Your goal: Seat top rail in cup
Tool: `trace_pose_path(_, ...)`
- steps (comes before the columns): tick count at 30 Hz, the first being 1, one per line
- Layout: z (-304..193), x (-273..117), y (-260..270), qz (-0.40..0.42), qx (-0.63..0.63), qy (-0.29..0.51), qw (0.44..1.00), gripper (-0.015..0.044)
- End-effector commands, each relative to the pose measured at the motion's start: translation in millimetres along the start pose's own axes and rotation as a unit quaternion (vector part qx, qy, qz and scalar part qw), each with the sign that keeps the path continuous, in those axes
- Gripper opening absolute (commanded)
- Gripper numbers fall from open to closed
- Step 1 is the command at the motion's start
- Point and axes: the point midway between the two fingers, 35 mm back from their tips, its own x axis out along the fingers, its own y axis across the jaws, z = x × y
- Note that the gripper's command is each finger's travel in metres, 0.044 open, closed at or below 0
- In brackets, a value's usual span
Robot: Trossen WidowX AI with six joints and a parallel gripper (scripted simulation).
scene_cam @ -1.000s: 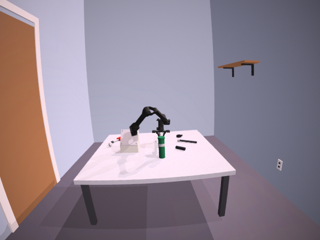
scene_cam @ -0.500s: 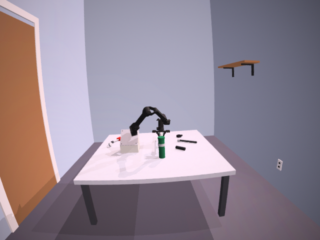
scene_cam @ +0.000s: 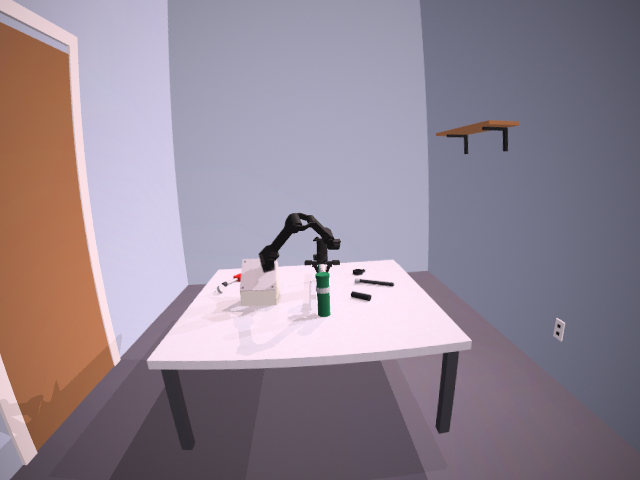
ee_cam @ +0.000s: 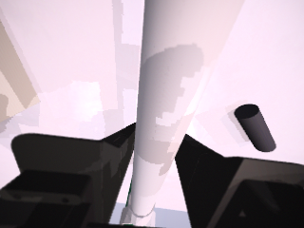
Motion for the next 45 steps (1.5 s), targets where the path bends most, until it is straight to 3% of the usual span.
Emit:
trace_pose_path(1,1,-4,-2,-0.006,-0.002,0.001,1.000,0.0000)
trace_pose_path(45,-12,0,-1,0.001,0.000,0.001,1.000,0.0000)
